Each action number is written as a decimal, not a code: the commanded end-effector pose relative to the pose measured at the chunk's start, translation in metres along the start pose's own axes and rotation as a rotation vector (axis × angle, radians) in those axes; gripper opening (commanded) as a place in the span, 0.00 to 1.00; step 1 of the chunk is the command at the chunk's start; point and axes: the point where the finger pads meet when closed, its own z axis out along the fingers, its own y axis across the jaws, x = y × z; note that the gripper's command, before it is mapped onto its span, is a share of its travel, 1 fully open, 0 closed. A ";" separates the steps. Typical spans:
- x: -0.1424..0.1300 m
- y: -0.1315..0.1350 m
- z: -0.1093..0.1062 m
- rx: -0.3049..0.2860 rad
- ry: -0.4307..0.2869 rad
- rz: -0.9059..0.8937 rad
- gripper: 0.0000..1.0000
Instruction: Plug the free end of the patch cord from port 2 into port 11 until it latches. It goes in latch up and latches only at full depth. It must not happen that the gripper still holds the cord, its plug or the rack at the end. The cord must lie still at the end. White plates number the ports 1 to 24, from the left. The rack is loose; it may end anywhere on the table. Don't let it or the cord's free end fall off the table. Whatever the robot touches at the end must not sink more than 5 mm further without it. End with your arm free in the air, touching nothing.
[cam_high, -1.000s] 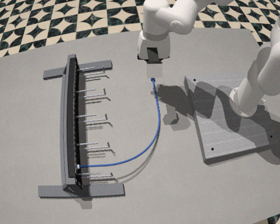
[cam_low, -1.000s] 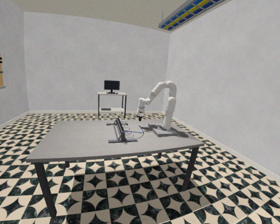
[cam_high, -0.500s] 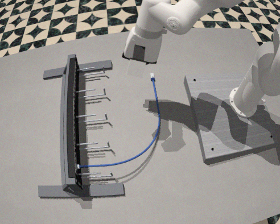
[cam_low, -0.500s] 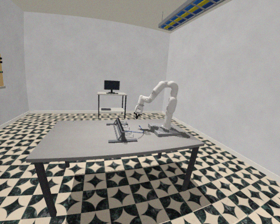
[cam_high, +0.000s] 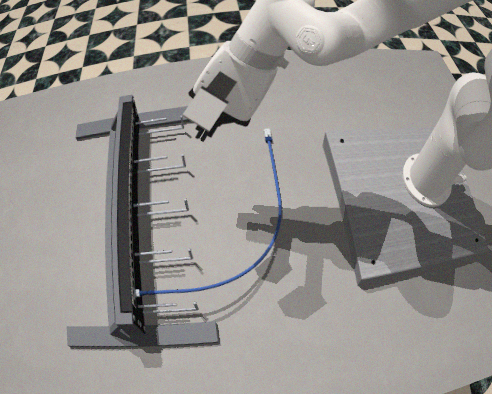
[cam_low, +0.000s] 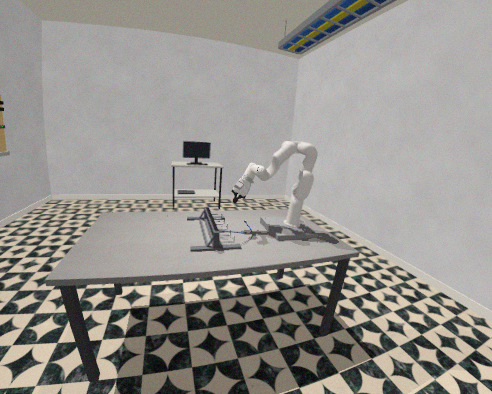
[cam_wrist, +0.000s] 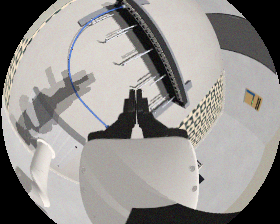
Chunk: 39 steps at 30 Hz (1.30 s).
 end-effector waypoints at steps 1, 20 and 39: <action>0.035 0.014 -0.009 -0.111 0.078 0.102 0.00; 0.121 0.007 -0.024 -0.307 0.257 0.483 0.00; 0.155 -0.044 -0.004 -0.369 0.324 0.807 0.00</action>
